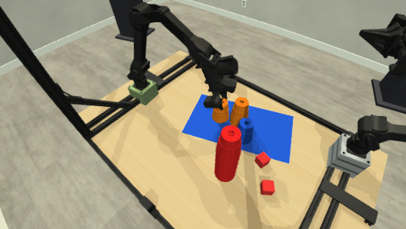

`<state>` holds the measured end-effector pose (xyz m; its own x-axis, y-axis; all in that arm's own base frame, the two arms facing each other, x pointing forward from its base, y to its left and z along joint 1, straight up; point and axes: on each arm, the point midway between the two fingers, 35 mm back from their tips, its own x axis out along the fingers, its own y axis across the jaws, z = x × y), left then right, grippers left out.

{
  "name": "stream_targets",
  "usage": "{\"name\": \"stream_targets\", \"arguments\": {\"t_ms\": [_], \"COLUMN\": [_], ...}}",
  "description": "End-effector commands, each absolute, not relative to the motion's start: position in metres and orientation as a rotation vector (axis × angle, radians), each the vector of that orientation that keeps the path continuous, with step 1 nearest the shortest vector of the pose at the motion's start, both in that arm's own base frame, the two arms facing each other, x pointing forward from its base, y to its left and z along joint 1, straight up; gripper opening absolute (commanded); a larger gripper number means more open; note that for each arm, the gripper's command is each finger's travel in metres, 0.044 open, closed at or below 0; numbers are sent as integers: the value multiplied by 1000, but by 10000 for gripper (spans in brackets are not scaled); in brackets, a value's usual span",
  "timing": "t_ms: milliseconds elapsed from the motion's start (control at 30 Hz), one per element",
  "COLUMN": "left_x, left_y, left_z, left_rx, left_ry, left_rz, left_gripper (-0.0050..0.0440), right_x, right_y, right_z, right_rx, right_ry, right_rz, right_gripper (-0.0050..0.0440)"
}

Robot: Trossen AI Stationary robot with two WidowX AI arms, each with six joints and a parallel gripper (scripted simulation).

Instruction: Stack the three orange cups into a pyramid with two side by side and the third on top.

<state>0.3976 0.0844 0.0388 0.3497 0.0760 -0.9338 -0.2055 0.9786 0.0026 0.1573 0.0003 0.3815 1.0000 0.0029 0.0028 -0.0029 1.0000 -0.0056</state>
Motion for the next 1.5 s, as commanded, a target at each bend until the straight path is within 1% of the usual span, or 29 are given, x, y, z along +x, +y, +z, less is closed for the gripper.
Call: {"name": "stream_targets", "arguments": {"t_ms": [0, 433, 933, 1000, 1467], "left_x": [398, 398, 398, 398, 398], "left_y": [84, 84, 84, 84, 84], "left_z": [39, 39, 39, 39, 39], "left_rx": [-122, -122, -122, -122, -122], "left_ry": [1201, 1201, 1201, 1201, 1201], "left_rz": [183, 183, 183, 183, 183], "left_gripper": [0, 0, 100, 100, 193], "right_x": [157, 157, 157, 157, 157], "right_y": [0, 0, 0, 0, 0], "right_z": [381, 381, 381, 381, 381], "right_rx": [0, 0, 0, 0, 0], "right_ry": [0, 0, 0, 0, 0], "right_rz": [0, 0, 0, 0, 0], "right_gripper": [0, 0, 0, 0, 0]}}
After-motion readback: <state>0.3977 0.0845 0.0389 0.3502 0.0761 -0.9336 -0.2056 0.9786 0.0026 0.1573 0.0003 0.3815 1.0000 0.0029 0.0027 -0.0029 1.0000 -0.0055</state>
